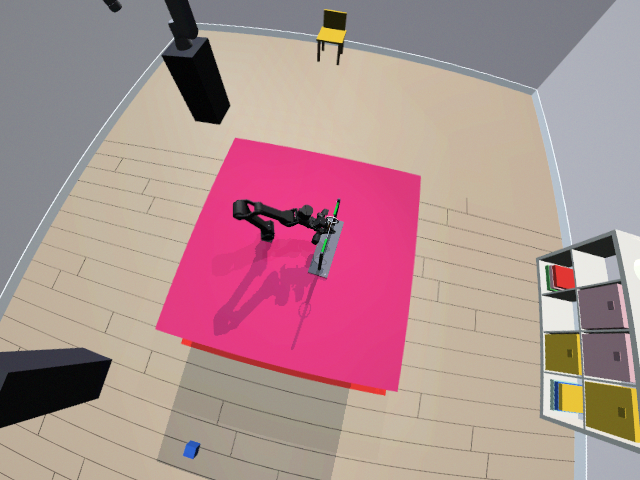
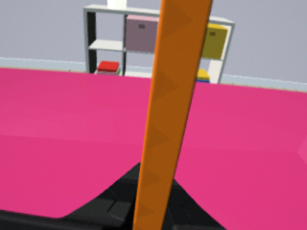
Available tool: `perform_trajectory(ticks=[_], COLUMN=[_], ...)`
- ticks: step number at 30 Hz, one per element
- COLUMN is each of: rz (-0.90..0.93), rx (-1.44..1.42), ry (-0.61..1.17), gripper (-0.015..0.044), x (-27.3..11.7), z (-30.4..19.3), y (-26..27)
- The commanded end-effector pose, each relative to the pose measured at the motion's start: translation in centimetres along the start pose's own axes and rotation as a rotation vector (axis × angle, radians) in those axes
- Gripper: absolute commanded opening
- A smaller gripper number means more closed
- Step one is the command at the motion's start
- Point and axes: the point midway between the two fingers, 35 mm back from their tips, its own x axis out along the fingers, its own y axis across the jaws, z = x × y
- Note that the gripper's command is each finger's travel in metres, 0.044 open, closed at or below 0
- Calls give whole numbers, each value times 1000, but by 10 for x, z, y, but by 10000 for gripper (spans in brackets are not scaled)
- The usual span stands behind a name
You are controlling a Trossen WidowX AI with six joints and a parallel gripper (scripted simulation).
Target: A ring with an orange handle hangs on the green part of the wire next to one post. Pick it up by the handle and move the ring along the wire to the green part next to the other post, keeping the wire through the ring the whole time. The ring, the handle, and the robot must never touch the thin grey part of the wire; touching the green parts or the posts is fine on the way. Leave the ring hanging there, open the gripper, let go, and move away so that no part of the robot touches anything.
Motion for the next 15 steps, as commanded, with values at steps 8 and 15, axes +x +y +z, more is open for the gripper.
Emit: perform_trajectory(ticks=[8, 15], rz=[7, 12], rx=[-18, -22], ry=[0, 0], gripper=[-150, -150], x=[1, 1], z=[0, -1], y=[9, 16])
